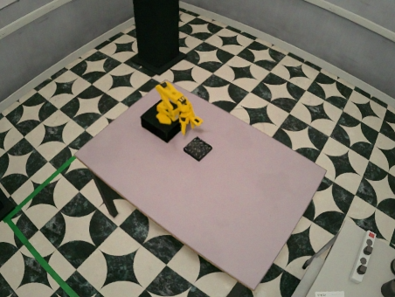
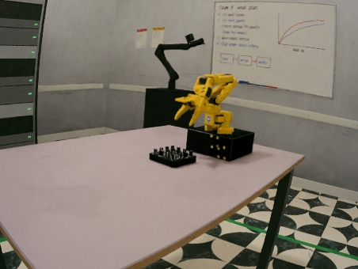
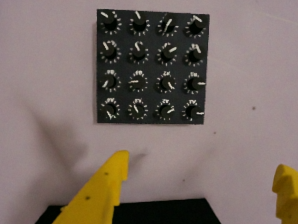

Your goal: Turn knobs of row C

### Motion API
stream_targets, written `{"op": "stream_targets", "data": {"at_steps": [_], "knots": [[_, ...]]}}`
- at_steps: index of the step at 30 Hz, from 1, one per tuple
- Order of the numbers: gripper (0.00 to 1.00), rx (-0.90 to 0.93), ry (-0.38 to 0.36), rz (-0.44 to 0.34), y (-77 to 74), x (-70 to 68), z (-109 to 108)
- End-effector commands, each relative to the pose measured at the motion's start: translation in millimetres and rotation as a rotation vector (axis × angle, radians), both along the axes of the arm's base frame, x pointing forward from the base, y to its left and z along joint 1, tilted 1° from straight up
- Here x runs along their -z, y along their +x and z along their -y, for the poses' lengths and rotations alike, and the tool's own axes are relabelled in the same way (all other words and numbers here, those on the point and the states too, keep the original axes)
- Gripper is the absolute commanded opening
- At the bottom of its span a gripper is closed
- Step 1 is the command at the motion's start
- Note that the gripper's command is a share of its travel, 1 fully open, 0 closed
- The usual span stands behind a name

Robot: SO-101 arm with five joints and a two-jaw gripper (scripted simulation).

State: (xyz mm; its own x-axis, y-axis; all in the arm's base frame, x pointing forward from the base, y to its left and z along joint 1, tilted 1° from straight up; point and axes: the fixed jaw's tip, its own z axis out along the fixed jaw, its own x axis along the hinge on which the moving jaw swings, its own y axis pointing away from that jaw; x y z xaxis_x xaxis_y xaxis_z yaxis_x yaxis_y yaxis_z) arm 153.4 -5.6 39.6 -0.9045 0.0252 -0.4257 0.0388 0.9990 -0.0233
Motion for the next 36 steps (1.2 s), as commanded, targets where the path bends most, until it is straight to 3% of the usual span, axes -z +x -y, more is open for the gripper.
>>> {"op": "stream_targets", "data": {"at_steps": [1, 36], "knots": [[0.40, 0.018, 0.005, 0.006, -0.5, 1.4, 1.3], [0.40, 0.033, 0.008, 0.009, -1.0, 2.9, 2.3]]}}
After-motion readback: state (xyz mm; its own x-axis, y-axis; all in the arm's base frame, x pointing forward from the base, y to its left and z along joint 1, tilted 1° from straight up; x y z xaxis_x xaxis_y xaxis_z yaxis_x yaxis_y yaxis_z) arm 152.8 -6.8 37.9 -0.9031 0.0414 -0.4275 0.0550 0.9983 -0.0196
